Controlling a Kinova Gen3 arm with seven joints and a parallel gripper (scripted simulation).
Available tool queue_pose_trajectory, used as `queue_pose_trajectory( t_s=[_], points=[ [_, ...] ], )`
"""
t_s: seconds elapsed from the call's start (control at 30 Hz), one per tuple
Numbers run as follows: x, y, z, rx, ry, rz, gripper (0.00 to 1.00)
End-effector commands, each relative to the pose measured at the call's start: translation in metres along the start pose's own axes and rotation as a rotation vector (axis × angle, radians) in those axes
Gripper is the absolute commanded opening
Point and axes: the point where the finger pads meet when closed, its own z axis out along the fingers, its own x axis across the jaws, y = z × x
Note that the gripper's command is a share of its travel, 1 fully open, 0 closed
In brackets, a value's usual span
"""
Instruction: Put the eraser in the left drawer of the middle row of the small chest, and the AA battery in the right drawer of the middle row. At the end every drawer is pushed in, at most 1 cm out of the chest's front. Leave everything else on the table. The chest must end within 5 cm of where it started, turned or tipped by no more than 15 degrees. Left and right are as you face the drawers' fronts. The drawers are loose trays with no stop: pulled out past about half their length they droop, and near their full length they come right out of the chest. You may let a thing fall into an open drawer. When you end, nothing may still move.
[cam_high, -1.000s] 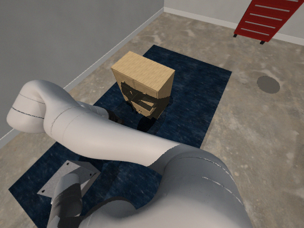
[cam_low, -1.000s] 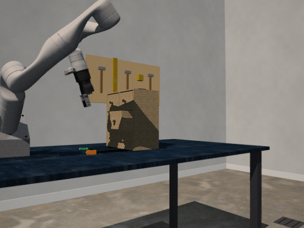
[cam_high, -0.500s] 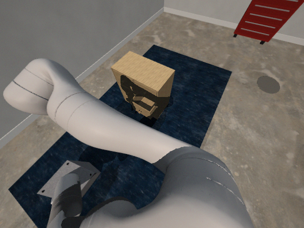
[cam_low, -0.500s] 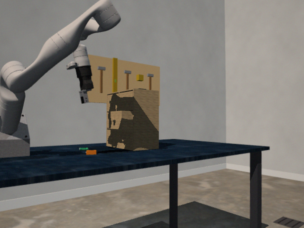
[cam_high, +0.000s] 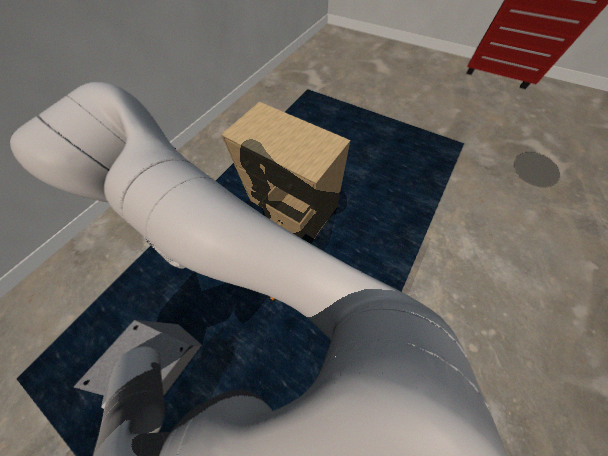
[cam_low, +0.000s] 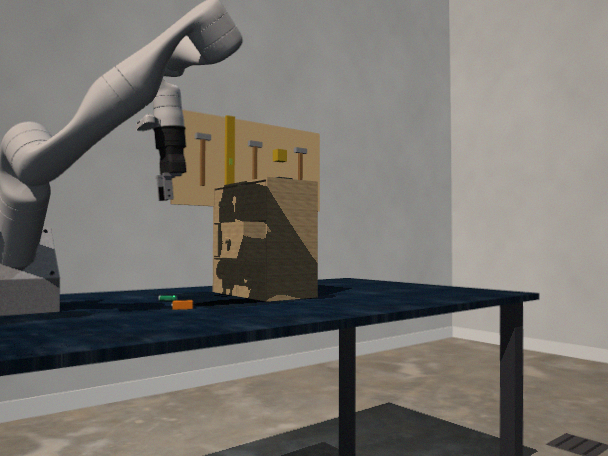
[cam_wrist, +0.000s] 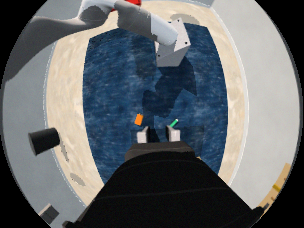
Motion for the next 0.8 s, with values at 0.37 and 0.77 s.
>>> queue_pose_trajectory(
  t_s=[0.37, 0.77],
  points=[
    [0.001, -0.004, -0.010, 0.069, 0.002, 0.002, 0.67],
    [0.001, -0.006, -0.013, 0.094, 0.002, 0.002, 0.67]
  ],
)
